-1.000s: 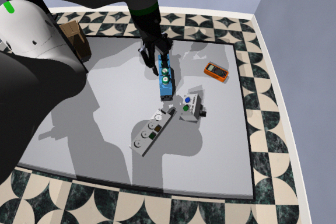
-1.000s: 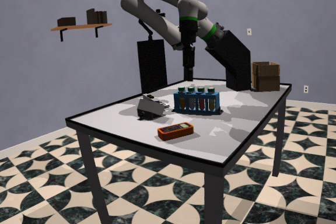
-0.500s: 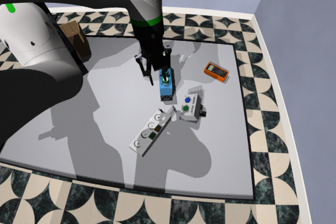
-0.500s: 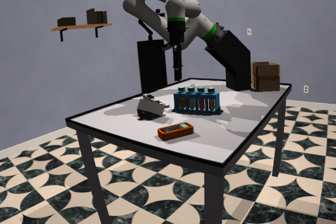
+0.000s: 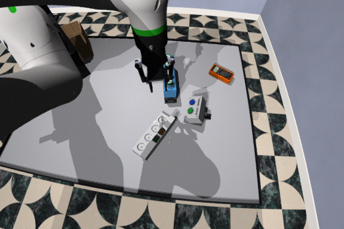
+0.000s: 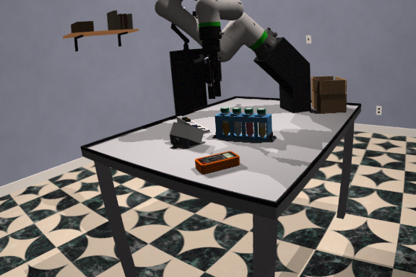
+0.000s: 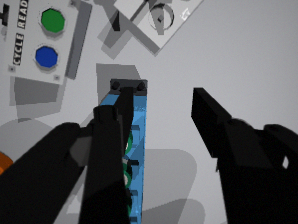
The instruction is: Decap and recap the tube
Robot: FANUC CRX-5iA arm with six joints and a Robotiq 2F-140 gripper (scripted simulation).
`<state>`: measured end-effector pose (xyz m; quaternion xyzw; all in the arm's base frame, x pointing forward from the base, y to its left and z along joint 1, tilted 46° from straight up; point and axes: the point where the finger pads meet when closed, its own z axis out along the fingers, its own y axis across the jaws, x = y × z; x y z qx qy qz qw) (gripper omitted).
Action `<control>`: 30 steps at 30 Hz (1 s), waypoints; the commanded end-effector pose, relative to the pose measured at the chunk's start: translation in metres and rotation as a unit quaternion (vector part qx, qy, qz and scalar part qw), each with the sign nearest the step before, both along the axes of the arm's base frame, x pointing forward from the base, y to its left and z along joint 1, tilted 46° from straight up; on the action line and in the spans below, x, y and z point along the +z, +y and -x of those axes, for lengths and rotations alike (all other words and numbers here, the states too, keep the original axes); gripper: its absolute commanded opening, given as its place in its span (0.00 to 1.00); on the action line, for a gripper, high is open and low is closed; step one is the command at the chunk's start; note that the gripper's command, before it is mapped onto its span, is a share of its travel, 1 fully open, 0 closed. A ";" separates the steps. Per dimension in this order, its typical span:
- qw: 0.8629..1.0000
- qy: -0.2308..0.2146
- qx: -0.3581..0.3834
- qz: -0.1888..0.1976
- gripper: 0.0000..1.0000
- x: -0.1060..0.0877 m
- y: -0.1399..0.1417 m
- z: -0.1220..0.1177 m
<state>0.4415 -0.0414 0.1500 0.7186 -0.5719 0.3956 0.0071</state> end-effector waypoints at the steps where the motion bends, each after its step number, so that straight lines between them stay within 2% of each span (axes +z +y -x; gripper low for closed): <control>1: 1.000 -0.006 -0.013 -0.011 0.41 0.000 0.000 0.000; 10: 1.000 -0.006 -0.013 -0.011 0.41 0.000 0.000 0.000; 14: 0.986 -0.075 -0.116 -0.095 0.41 -0.013 0.029 -0.007; 18: 0.973 -0.104 -0.160 -0.131 0.41 -0.018 0.040 -0.010; 20: 0.973 -0.104 -0.160 -0.131 0.41 -0.018 0.040 -0.010; 21: 0.961 -0.125 -0.191 -0.156 0.41 -0.022 0.048 -0.012; 30: 0.961 -0.125 -0.191 -0.156 0.41 -0.047 0.101 -0.025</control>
